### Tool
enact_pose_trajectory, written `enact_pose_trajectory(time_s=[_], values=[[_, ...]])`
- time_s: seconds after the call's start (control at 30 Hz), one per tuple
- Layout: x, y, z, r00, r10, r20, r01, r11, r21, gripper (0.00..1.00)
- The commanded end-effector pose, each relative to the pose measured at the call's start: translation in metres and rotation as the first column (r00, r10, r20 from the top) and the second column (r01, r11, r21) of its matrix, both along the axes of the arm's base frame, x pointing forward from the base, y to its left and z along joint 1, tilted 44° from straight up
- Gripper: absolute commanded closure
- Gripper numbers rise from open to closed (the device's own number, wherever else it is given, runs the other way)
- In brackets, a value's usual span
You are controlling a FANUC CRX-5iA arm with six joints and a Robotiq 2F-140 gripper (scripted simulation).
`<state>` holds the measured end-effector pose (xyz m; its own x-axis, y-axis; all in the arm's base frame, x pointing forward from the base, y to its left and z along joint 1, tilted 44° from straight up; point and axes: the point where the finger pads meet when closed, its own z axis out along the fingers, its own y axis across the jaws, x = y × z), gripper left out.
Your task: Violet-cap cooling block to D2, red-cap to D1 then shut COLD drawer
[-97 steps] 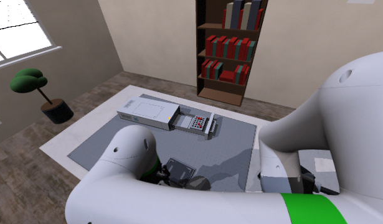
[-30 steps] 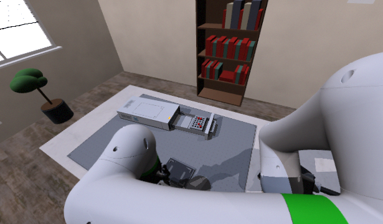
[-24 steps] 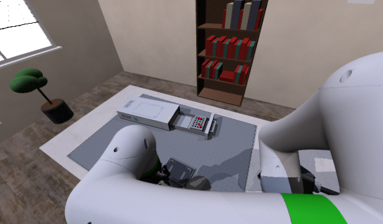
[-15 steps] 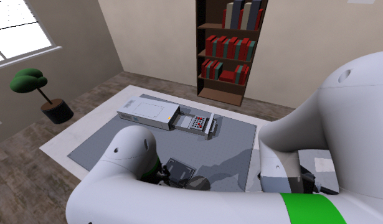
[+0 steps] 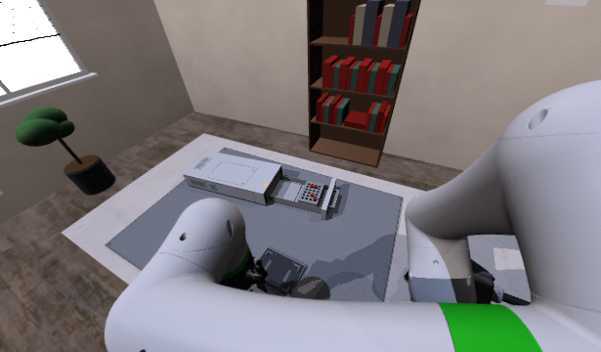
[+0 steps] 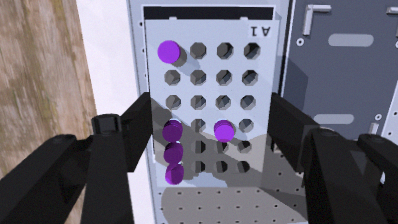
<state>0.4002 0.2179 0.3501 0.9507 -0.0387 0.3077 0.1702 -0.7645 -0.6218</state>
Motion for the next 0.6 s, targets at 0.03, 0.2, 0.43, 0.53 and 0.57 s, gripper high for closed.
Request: enact_pose_trajectory(time_s=[0.03, 0.2, 0.43, 0.53, 0.57], values=[[0.0004, -0.0003, 0.0006, 1.0, -0.001, 0.002, 0.001, 1.0, 0.0, 0.9], [0.0002, -0.0006, 0.001, 1.0, -0.001, 0.002, 0.001, 1.0, 0.0, 0.9], [-0.0001, -0.0013, 0.0018, 1.0, -0.001, 0.002, 0.001, 1.0, 0.0, 0.9], [-0.0002, -0.0016, 0.0022, 1.0, -0.001, 0.002, 0.001, 1.0, 0.0, 0.9], [-0.0002, -0.0017, 0.0023, 1.0, -0.001, 0.002, 0.001, 1.0, 0.0, 0.9]])
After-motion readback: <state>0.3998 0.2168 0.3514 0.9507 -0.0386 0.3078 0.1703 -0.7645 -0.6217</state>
